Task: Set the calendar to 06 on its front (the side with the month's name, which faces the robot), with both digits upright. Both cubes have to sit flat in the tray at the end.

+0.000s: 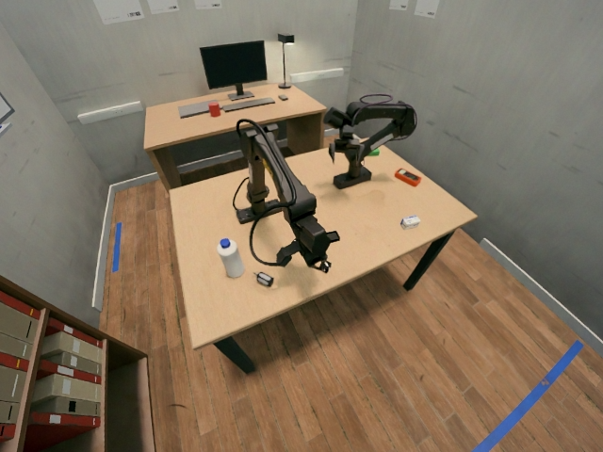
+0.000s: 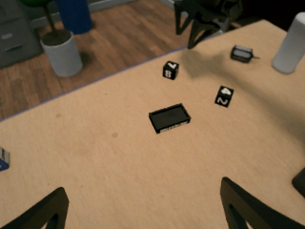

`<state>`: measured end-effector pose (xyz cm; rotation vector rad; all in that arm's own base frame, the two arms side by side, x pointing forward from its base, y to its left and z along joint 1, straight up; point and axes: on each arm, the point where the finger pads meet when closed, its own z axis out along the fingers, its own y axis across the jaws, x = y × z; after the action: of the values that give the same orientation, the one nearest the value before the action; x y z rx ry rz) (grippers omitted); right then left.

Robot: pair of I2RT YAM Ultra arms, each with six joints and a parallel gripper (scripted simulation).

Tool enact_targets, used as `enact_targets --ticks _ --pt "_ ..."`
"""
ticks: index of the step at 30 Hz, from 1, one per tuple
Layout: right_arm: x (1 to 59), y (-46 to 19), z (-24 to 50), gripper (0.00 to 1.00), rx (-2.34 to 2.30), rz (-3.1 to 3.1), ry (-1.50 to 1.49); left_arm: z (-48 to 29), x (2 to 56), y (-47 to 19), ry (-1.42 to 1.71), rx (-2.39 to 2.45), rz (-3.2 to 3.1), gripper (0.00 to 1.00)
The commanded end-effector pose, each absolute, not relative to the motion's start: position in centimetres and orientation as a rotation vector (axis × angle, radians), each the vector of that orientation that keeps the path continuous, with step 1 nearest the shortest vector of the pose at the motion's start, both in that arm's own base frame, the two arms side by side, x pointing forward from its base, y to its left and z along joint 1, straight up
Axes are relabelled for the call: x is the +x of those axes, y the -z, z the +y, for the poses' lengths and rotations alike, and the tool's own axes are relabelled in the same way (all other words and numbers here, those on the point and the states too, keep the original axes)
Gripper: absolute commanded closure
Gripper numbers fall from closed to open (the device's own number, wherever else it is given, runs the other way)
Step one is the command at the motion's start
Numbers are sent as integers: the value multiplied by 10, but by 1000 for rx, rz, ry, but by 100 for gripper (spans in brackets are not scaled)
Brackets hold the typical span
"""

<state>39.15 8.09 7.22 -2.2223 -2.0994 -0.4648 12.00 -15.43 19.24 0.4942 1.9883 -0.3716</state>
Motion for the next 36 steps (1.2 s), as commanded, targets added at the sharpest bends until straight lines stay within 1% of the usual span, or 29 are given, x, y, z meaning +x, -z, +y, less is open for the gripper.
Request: enact_targets --ticks 1,5,9,20,22,28,36 --pt "404 -77 84 45 -2043 -2356 653 -153 122 -204 374 471 1964 0" --pt "406 -75 84 45 -1974 -2446 696 -153 122 -204 374 471 1964 0" --pt "412 -73 85 45 -1786 -2668 796 -153 122 -204 374 471 1964 0" --pt "415 -67 88 45 -1323 -3104 942 -153 122 -204 374 471 1964 0" --pt "415 -67 88 45 -1323 -3104 942 -153 122 -204 374 471 1964 0" --pt "415 -67 91 45 -956 -3375 999 -153 122 -204 374 471 1964 0" --pt "408 -66 96 45 -486 -3632 1005 -153 122 -204 374 471 1964 0"
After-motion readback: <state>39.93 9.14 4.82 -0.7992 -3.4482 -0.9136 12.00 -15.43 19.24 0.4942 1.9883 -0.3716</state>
